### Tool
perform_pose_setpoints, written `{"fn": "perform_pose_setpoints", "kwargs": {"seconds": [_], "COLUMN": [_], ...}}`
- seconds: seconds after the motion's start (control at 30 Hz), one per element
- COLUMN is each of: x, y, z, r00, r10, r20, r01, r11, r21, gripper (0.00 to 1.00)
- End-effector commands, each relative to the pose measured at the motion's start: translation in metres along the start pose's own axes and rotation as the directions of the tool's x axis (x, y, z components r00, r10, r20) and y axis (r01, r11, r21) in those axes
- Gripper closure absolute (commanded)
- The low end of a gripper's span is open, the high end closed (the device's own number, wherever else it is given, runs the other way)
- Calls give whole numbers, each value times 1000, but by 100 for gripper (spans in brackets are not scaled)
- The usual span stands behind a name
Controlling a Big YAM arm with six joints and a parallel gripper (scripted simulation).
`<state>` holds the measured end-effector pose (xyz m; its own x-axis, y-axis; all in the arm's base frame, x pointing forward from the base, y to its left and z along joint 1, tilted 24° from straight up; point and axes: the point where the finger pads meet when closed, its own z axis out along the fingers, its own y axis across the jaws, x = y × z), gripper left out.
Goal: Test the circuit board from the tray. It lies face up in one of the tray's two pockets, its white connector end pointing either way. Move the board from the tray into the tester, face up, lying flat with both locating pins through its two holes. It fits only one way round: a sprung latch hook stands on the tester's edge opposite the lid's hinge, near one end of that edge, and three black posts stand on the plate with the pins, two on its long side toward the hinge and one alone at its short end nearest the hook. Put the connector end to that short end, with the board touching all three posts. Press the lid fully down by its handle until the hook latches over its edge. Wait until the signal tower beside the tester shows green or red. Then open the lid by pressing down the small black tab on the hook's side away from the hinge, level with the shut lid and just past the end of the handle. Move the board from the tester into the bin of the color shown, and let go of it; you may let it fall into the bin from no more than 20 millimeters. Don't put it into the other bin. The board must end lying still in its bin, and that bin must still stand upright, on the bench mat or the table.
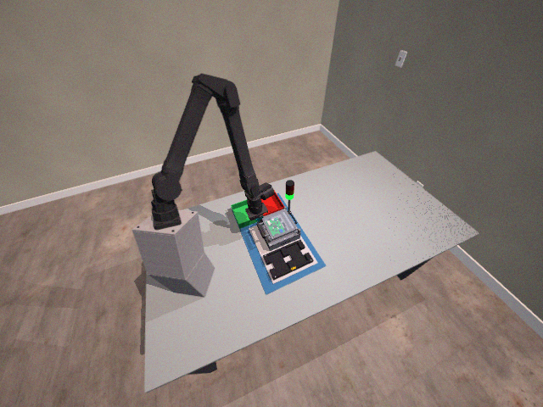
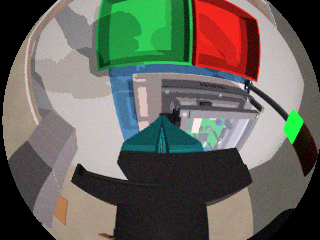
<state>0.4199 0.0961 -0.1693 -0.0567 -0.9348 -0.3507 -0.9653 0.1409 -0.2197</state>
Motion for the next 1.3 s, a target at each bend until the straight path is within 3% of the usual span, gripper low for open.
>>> {"fn": "perform_pose_setpoints", "kwargs": {"seconds": [0.0,1.27], "x": [-7,-8], "y": [-8,-4], "z": [-6,-9], "r00": [1000,1000], "r10": [-4,-3], "r20": [3,3], "r01": [4,3], "r11": [1000,1000], "r21": [11,9], "gripper": [100,100]}}
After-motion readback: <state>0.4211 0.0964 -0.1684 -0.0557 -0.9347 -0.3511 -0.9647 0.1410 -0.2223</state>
